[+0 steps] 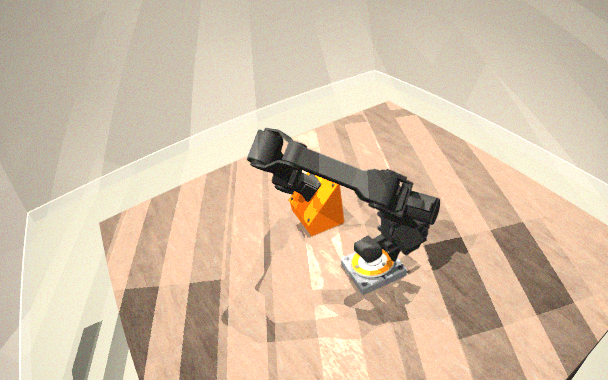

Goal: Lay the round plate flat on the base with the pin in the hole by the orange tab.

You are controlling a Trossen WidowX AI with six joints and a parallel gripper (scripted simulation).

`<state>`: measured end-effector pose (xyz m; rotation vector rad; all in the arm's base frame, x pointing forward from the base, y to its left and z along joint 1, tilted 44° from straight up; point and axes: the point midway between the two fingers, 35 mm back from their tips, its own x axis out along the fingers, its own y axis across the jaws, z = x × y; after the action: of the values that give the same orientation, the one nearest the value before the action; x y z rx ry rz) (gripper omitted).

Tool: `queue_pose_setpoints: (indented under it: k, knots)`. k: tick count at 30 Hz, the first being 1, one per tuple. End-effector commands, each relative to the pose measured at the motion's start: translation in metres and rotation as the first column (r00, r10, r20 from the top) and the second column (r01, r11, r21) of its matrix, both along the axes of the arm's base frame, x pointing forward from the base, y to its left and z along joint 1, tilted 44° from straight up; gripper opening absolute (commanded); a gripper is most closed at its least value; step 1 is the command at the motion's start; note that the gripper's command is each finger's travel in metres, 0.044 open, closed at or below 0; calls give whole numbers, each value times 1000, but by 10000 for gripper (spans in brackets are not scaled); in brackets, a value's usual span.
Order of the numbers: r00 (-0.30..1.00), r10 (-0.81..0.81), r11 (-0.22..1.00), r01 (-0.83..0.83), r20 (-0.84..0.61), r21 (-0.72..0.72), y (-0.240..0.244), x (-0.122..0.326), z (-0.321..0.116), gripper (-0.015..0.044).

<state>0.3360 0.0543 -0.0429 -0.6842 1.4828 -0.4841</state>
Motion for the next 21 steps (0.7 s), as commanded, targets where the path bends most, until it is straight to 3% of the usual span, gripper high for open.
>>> queue_pose_setpoints:
  k: [1, 21]
  knots:
    - [1000, -4, 1000, 4, 0, -3, -5, 5, 3, 0]
    - [1000, -4, 1000, 4, 0, -4, -14, 11, 13, 0]
